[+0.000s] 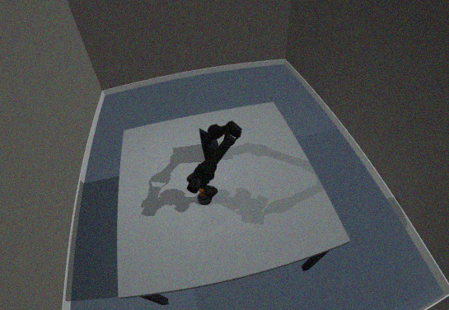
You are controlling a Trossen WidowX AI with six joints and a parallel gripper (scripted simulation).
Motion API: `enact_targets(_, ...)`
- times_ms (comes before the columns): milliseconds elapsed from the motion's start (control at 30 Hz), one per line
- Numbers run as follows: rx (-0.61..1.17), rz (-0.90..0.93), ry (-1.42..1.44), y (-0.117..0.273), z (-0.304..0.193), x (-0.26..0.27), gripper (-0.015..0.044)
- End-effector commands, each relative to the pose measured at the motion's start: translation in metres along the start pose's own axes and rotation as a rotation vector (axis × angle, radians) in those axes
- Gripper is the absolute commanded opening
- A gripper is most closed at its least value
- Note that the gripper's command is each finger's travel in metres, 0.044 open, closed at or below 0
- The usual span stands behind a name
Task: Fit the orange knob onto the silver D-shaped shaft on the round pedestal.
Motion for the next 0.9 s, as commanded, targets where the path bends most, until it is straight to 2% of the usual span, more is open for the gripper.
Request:
enact_targets(0, 0.001, -0.003, 0.009, -0.0003, -0.0001, -0.0007, 0.0000)
enact_targets(867, 0.001, -0.003, 0.018, -0.0024, 0.0002, -0.0001, 0.0000)
Point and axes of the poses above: the point midway between the two fingers, 35 mm back from their tips, its own y axis back along the fingers, its own x axis across the jaws, z = x × y, the point moved 6 cm from there along y, back along the fingers, and after that the axes turned 8 degrees about y, right-handed, at the moved point
